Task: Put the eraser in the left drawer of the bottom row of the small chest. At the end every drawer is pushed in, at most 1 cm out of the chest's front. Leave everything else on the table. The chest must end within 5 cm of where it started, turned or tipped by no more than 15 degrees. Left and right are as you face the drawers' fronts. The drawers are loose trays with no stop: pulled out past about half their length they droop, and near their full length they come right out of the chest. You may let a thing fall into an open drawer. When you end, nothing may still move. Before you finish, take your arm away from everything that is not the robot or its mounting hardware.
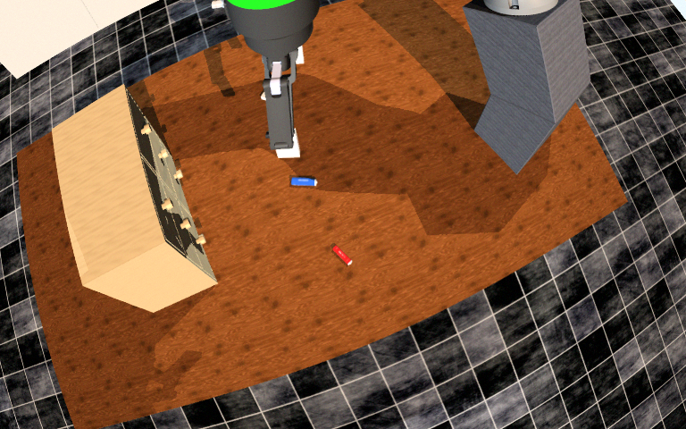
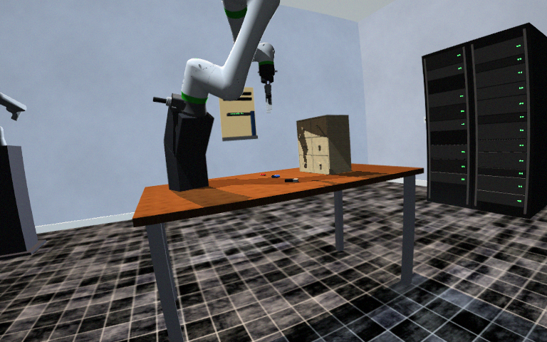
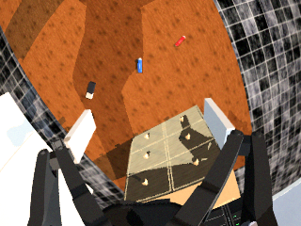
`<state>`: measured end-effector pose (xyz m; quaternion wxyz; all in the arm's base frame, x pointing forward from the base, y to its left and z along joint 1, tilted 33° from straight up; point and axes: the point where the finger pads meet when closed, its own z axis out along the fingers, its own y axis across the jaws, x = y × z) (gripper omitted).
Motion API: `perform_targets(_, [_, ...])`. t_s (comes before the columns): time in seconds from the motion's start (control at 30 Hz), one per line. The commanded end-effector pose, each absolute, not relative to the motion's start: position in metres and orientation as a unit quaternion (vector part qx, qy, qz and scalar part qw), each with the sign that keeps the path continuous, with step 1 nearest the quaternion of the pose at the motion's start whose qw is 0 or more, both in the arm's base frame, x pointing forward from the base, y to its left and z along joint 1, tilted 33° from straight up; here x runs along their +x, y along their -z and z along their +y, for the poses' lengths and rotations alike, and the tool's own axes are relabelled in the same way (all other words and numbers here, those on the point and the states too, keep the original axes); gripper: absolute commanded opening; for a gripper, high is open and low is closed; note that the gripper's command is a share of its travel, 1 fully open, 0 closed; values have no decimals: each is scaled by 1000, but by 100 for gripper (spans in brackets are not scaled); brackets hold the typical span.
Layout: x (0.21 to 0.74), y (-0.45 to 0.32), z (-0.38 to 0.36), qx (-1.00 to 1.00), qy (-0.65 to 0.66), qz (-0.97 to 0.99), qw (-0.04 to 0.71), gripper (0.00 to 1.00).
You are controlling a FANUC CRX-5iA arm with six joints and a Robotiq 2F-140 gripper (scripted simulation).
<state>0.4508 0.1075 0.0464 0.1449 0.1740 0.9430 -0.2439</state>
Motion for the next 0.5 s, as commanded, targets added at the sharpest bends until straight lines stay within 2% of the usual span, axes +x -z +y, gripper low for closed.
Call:
perform_targets(0.0, [458,-33,99,301,224,908,187,100])
perform_targets(0.47, [475,14,69,553,159,785,227,100])
